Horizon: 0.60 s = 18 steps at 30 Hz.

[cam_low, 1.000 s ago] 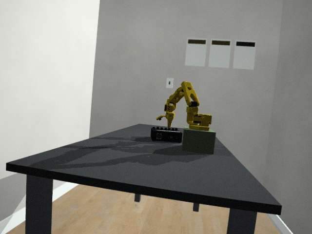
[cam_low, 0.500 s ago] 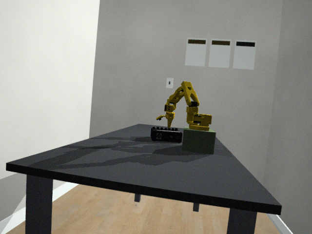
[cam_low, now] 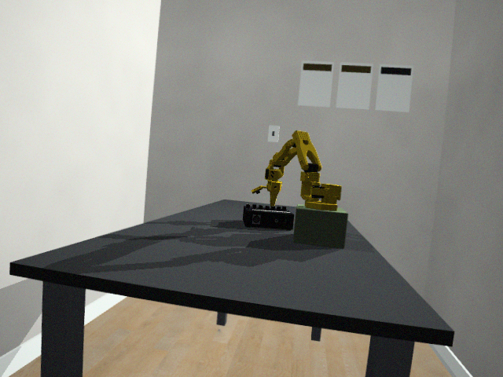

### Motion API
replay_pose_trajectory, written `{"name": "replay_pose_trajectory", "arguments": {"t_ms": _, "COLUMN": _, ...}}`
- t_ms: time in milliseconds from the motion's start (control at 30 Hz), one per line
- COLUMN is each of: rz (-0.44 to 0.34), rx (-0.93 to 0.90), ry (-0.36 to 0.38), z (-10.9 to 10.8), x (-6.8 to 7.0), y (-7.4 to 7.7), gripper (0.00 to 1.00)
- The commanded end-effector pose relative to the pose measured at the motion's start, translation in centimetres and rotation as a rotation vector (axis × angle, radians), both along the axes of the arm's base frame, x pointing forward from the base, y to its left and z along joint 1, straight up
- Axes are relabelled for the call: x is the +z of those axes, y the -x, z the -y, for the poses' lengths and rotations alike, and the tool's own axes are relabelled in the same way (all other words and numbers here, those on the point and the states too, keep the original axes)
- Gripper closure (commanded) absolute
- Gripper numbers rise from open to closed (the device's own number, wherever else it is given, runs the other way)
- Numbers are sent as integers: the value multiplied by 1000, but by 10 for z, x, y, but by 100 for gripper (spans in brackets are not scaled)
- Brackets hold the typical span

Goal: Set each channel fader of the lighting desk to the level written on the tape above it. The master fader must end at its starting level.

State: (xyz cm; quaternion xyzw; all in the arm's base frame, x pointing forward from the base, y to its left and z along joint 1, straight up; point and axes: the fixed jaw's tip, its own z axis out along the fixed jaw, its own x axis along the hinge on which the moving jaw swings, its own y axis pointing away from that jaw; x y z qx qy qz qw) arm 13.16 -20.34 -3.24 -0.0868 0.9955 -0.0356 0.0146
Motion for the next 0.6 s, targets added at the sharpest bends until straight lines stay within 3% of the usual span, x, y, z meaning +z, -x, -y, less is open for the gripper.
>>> {"name": "replay_pose_trajectory", "arguments": {"t_ms": 0, "rz": -33, "rx": 28, "ry": -64, "z": -18, "x": -11, "y": 0, "gripper": 100}}
{"name": "replay_pose_trajectory", "arguments": {"t_ms": 567, "rz": -33, "rx": 28, "ry": -64, "z": -18, "x": -11, "y": 1, "gripper": 100}}
